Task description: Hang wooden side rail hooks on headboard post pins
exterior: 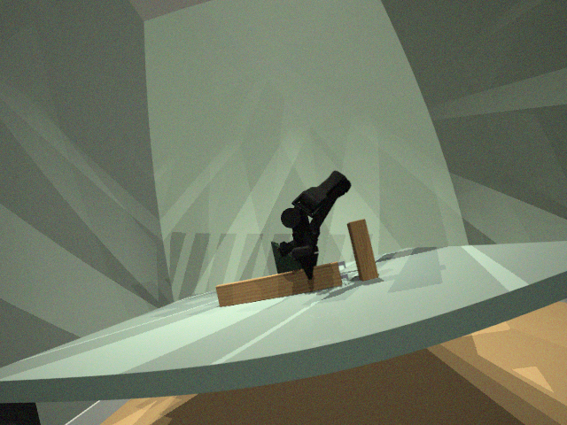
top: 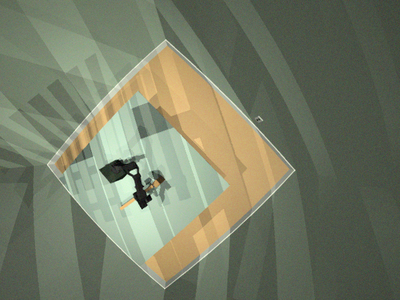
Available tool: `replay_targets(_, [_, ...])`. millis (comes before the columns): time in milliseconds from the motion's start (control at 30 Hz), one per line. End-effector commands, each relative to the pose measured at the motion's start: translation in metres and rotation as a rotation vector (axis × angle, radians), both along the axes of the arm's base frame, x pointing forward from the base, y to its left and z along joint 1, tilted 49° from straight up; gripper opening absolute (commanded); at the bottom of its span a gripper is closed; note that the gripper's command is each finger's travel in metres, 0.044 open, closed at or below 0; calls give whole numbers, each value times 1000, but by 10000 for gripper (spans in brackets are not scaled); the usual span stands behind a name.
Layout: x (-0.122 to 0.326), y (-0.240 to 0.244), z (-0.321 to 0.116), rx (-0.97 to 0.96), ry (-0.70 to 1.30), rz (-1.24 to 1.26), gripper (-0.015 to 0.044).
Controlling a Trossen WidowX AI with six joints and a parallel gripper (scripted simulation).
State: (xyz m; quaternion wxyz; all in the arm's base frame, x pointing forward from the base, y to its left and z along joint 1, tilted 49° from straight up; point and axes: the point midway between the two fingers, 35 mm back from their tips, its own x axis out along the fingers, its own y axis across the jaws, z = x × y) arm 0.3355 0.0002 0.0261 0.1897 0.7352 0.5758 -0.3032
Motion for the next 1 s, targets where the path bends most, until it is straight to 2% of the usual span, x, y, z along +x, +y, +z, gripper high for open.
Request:
replay_targets(0, [0, 4, -4, 5, 4, -6, 440])
replay_targets(367, [1, 15, -13, 8, 4, -6, 440])
replay_targets(767, [1, 15, -13, 8, 4, -6, 125])
replay_targets(933, [1, 15, -13, 8, 4, -6, 92])
replay_targets(967, [1, 15, -13, 8, 4, -6, 65])
